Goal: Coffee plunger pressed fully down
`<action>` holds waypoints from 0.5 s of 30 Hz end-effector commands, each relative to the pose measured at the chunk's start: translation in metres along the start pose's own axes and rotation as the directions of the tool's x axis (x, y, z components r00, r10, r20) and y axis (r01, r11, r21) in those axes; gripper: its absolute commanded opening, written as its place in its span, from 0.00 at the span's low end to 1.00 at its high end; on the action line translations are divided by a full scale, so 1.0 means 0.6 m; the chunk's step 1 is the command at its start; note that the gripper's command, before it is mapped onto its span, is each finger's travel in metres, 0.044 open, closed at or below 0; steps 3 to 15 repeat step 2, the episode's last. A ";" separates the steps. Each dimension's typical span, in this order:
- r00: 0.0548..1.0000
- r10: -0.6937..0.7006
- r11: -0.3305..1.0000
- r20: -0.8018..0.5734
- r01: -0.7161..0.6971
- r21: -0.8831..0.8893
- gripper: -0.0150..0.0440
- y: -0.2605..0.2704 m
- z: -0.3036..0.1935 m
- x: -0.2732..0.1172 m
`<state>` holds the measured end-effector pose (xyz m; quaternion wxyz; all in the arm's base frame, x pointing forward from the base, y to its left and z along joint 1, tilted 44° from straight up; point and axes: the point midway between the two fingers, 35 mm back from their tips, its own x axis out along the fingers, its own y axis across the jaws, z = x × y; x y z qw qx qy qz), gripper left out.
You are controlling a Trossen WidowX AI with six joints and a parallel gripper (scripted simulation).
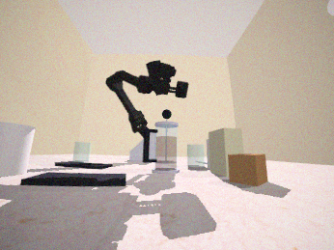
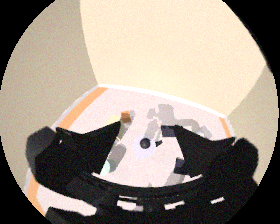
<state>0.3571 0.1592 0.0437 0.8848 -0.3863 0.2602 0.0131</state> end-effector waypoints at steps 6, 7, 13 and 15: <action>1.000 -0.006 1.000 -0.003 0.006 0.003 1.00 -0.002 -0.001 -0.005; 1.000 -0.006 1.000 -0.003 0.006 0.003 1.00 -0.002 -0.001 -0.005; 1.000 -0.006 1.000 -0.003 0.006 0.003 1.00 -0.002 -0.001 -0.005; 1.000 -0.006 1.000 -0.003 0.006 0.003 1.00 -0.002 -0.001 -0.005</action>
